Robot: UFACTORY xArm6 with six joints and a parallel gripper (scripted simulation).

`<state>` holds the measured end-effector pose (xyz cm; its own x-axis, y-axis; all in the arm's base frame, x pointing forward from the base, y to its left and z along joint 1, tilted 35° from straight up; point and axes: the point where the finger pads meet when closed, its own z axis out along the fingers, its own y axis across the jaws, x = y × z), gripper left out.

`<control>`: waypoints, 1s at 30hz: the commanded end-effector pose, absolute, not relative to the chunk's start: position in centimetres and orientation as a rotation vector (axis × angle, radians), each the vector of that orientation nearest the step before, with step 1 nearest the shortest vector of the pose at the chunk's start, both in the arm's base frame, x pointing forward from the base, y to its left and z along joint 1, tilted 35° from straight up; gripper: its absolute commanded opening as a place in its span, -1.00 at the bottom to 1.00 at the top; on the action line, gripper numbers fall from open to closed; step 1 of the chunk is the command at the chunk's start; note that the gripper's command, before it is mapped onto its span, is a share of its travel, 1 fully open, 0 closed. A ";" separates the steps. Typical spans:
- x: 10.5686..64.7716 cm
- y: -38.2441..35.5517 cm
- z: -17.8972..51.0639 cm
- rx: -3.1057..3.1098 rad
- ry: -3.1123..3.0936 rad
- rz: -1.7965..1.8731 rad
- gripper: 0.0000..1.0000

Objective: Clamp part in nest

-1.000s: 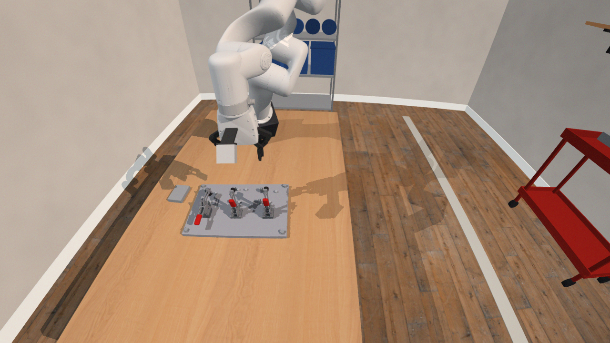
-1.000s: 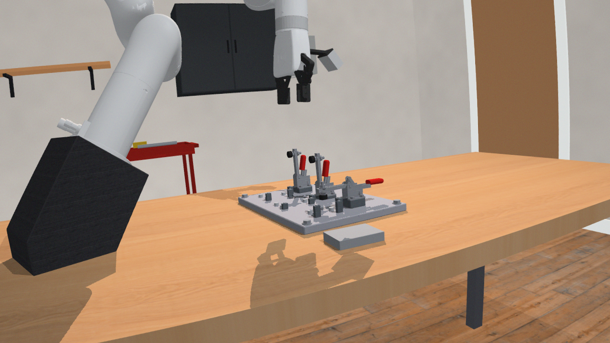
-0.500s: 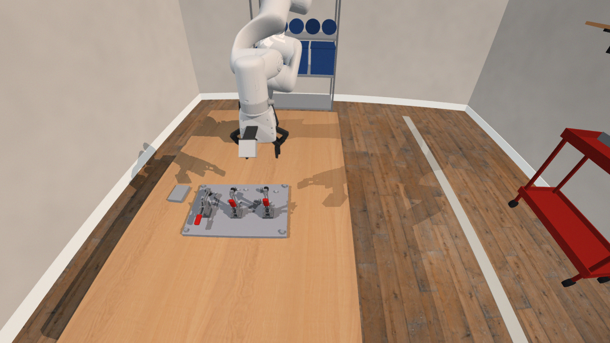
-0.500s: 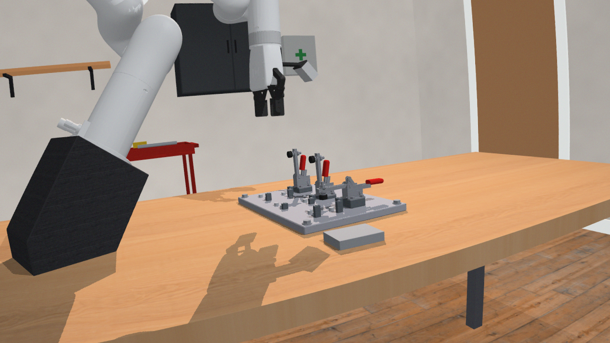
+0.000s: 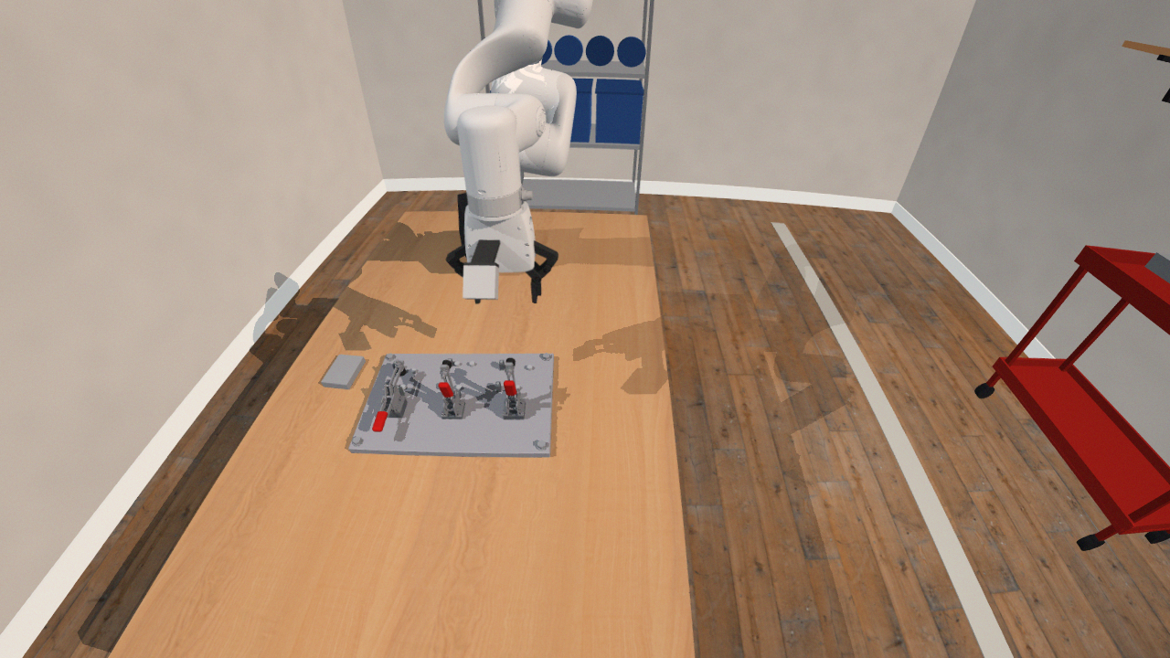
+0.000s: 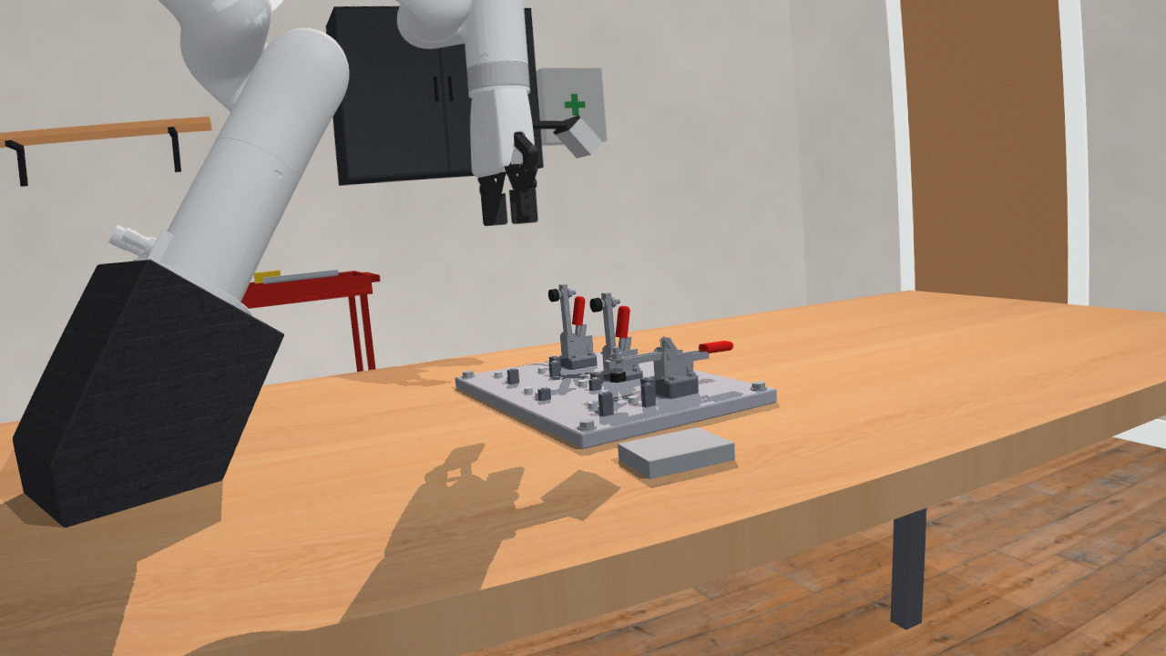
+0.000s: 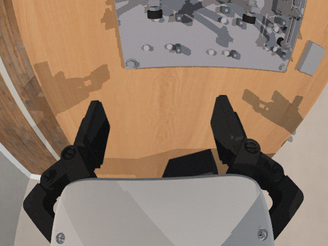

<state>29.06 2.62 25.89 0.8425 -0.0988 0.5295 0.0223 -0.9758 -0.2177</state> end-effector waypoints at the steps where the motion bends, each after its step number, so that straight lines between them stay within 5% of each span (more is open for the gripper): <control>1: 29.1 2.6 26.0 -2.805 0.059 -0.828 1.00; 4: 29.1 2.6 26.0 -2.805 0.059 -0.828 1.00; 5: 29.1 2.6 26.0 -2.805 0.059 -0.828 -1.00; 30: 29.1 2.6 26.0 -2.805 0.059 -0.828 -1.00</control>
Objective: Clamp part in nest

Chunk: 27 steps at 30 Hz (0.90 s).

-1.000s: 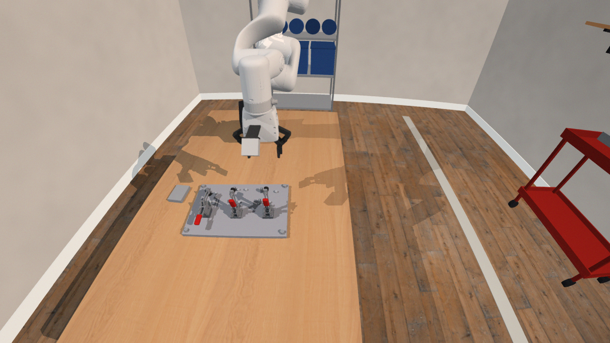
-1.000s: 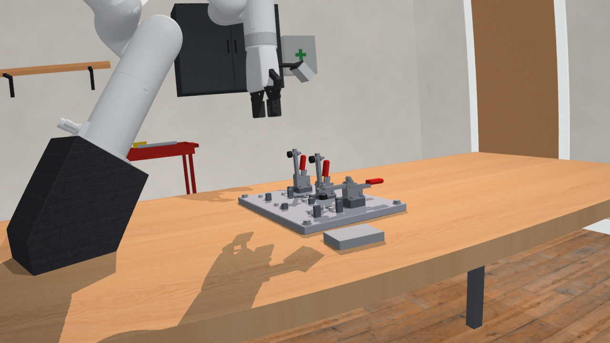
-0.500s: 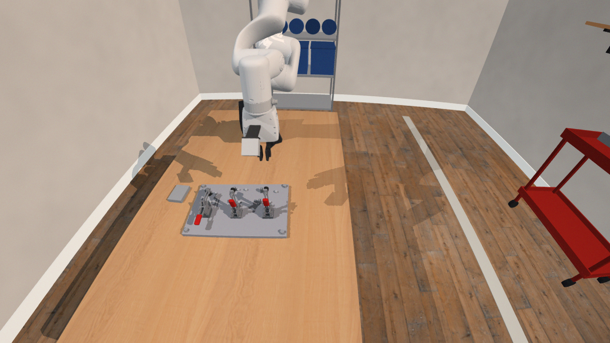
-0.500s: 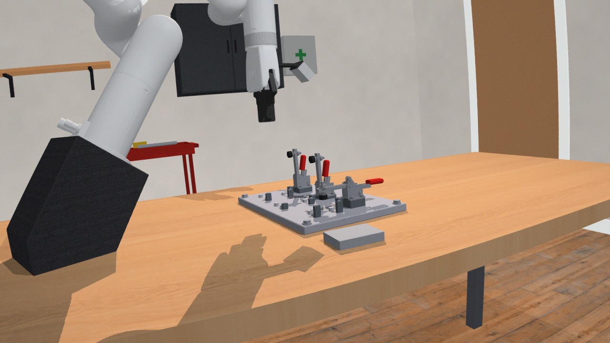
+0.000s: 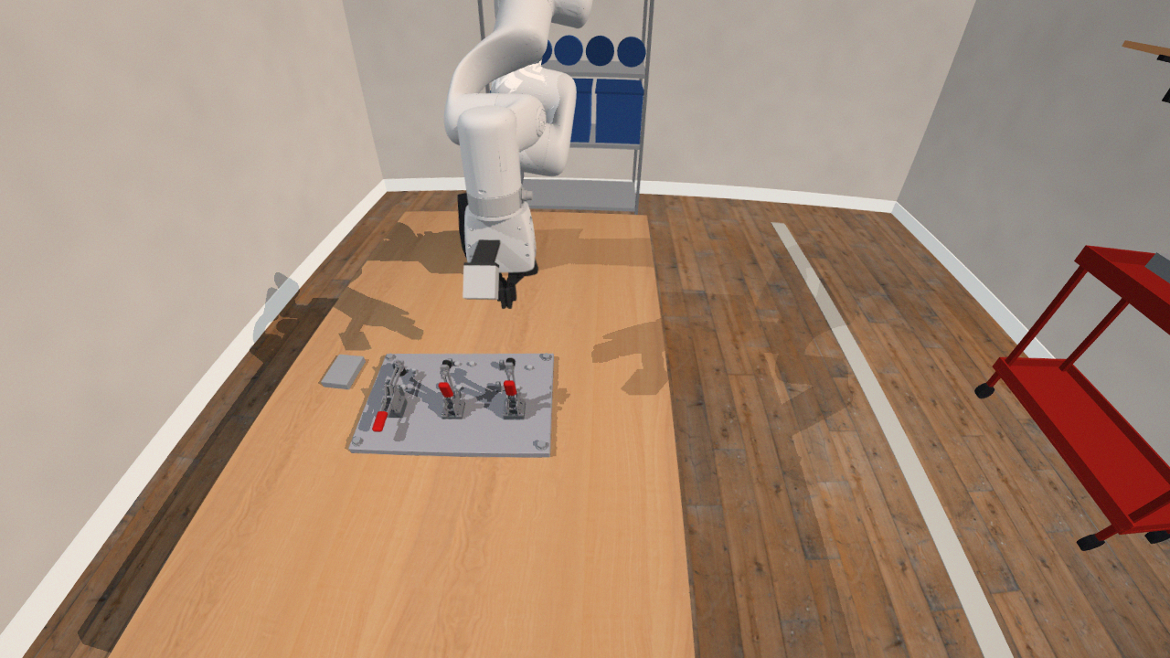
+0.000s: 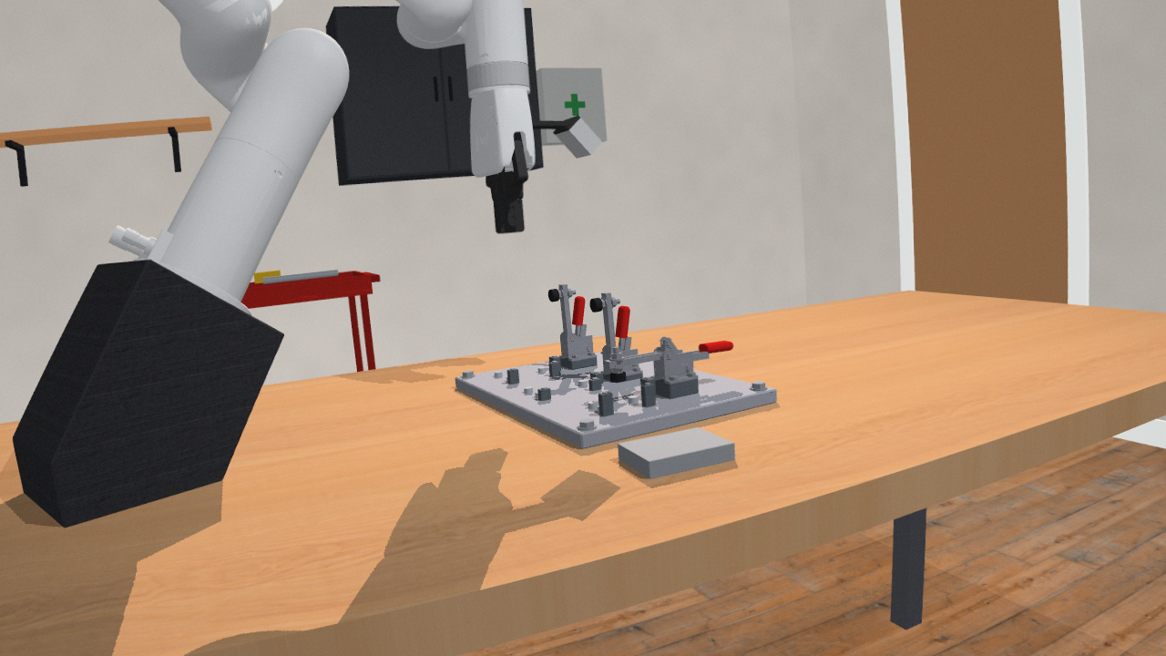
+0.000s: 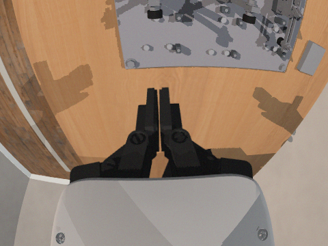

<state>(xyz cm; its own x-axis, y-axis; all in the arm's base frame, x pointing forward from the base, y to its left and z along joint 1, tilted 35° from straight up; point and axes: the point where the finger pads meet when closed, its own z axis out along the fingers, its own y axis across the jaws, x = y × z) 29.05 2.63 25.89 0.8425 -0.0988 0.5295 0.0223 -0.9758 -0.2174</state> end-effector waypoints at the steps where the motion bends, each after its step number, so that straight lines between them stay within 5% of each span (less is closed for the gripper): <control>1: 29.1 2.6 26.0 -2.805 0.059 -0.828 -1.00; 8: 29.1 2.6 26.0 -2.805 0.059 -0.828 -1.00; 9: 29.1 2.6 26.0 -2.805 0.059 -0.828 -0.05; 27: 29.1 2.6 26.0 -2.805 0.059 -0.828 -0.05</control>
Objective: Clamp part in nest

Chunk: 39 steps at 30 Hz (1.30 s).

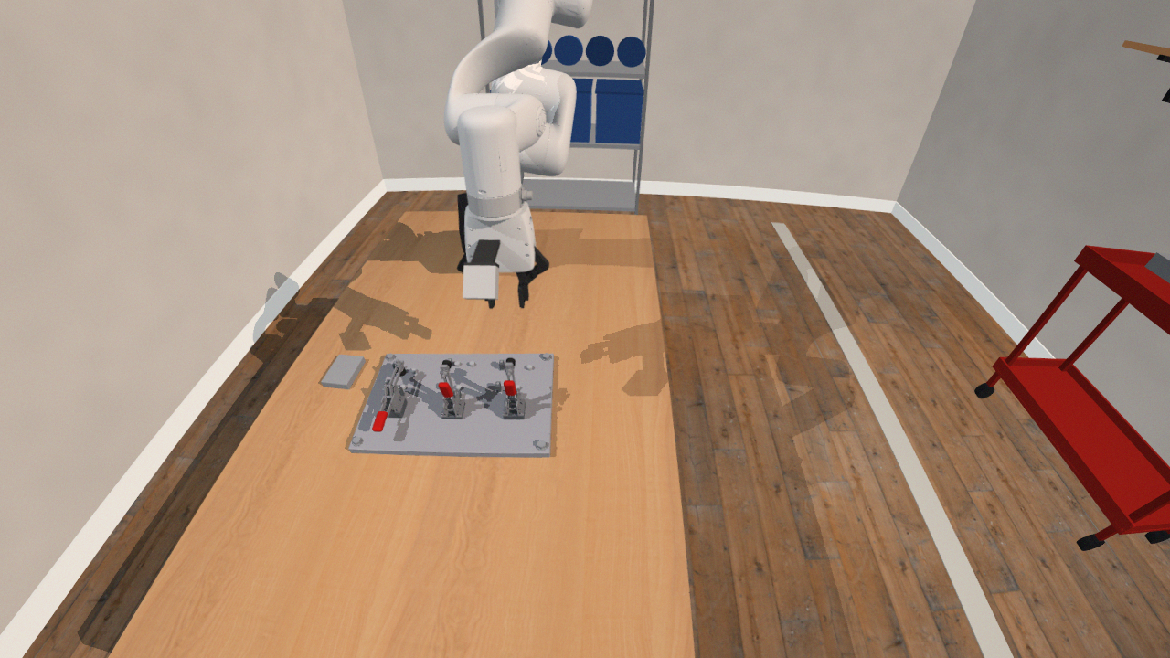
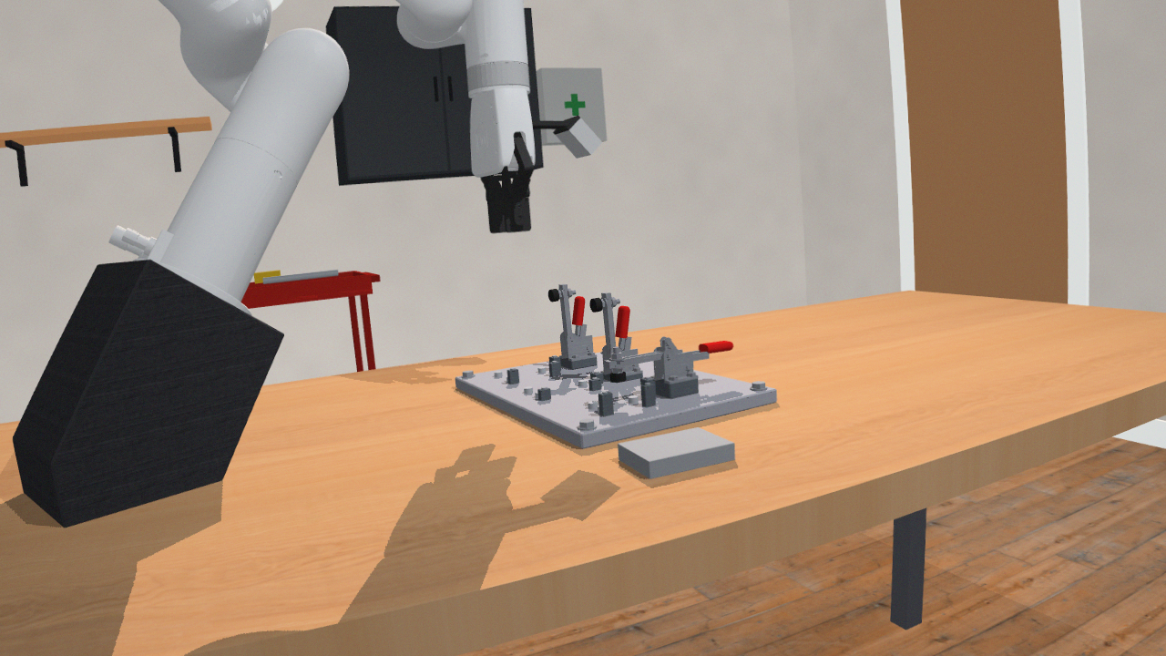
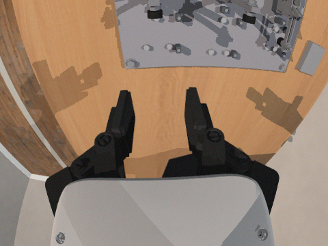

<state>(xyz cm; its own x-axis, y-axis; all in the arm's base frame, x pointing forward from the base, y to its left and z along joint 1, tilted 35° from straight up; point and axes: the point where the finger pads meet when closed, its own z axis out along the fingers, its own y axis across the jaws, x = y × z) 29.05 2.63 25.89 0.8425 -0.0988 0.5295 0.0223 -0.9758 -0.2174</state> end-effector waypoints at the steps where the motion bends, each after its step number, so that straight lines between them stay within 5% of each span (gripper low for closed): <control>1: 29.1 2.6 26.0 -2.805 0.059 -0.828 -0.05; 15: 29.1 2.6 26.0 -2.805 0.059 -0.828 -0.05; 16: 29.1 2.6 26.0 -2.805 0.059 -0.828 1.00; 39: 29.1 2.6 26.0 -2.805 0.059 -0.828 1.00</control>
